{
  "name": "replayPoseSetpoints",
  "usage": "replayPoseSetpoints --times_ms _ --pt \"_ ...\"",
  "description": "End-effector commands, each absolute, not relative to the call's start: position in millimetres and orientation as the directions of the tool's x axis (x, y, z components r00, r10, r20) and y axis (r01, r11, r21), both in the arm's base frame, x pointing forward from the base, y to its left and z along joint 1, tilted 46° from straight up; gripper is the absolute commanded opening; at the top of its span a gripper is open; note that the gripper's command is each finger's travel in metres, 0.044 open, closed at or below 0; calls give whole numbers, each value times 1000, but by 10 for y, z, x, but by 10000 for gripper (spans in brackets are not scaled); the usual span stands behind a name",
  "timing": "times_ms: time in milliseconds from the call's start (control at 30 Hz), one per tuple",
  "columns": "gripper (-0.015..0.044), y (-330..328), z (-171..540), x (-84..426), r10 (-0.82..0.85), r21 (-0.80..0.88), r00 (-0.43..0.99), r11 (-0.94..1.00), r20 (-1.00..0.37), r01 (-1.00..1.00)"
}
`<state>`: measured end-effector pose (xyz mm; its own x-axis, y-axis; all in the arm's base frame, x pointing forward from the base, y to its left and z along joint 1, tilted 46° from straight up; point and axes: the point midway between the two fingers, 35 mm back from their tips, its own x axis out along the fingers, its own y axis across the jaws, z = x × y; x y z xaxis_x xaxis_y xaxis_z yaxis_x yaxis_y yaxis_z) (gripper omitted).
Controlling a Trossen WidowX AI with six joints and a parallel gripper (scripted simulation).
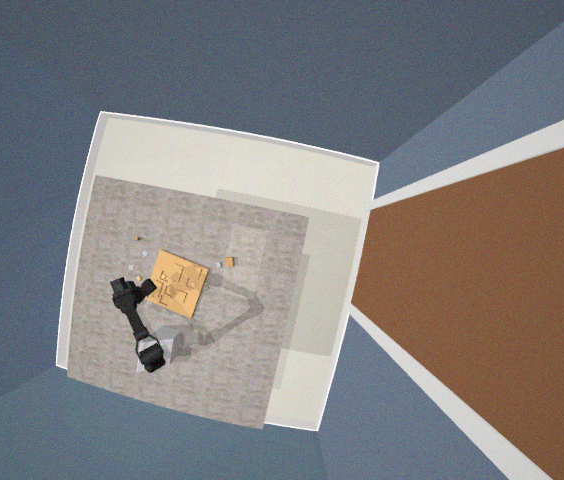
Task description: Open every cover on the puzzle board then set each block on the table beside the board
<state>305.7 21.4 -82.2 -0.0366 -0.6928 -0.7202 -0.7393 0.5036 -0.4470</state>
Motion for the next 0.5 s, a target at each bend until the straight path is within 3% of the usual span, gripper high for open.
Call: replayPoseSetpoints --times_ms 0,467 --pt "80 321 -924 3048 -690 -442 -43 509 -723 -739" --pt "80 734 -1301 2989 -687 -439 -44 511 -726 -739"
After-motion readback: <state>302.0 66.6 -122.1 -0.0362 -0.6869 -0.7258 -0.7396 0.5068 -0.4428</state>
